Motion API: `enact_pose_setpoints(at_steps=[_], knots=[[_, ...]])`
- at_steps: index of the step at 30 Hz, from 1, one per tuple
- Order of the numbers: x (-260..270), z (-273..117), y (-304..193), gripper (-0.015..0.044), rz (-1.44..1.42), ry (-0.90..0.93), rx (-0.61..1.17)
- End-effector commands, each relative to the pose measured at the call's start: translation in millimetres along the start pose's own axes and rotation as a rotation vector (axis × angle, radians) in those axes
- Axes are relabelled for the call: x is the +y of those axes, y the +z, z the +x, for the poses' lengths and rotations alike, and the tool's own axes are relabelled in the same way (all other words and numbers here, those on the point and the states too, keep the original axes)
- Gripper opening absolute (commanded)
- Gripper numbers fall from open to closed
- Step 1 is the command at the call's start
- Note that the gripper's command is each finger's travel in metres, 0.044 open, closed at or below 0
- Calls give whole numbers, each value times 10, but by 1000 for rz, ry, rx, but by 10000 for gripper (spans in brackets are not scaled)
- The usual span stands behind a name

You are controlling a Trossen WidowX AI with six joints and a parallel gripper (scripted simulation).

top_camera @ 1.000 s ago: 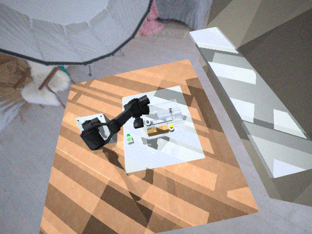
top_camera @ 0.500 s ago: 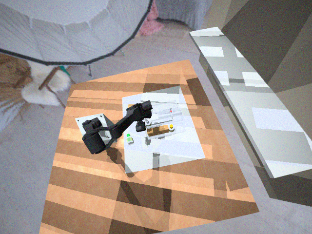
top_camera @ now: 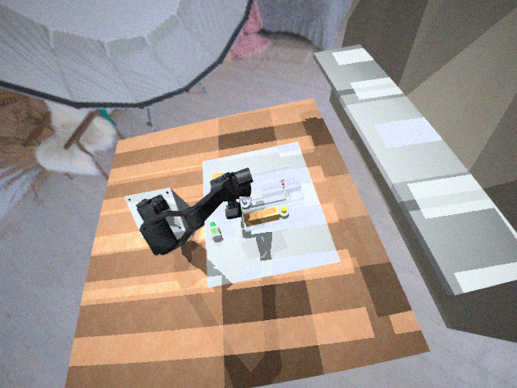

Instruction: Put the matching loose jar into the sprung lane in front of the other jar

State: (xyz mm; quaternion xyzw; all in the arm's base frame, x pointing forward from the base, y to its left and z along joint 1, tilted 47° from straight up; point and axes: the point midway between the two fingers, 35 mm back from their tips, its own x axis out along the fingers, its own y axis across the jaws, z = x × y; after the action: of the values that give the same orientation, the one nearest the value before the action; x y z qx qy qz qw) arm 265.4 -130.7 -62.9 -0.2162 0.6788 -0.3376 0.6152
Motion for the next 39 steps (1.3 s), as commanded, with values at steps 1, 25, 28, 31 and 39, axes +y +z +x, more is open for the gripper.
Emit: enact_pose_setpoints(at_steps=[1,25,28,31,39], knots=[[-1,8,29,0,-4,-6,-1],[1,14,141,0,-3,-6,-1],[1,15,155,0,-3,-6,-1],[1,15,169,0,-3,-6,-1],[1,17,206,0,-3,-6,-1]])
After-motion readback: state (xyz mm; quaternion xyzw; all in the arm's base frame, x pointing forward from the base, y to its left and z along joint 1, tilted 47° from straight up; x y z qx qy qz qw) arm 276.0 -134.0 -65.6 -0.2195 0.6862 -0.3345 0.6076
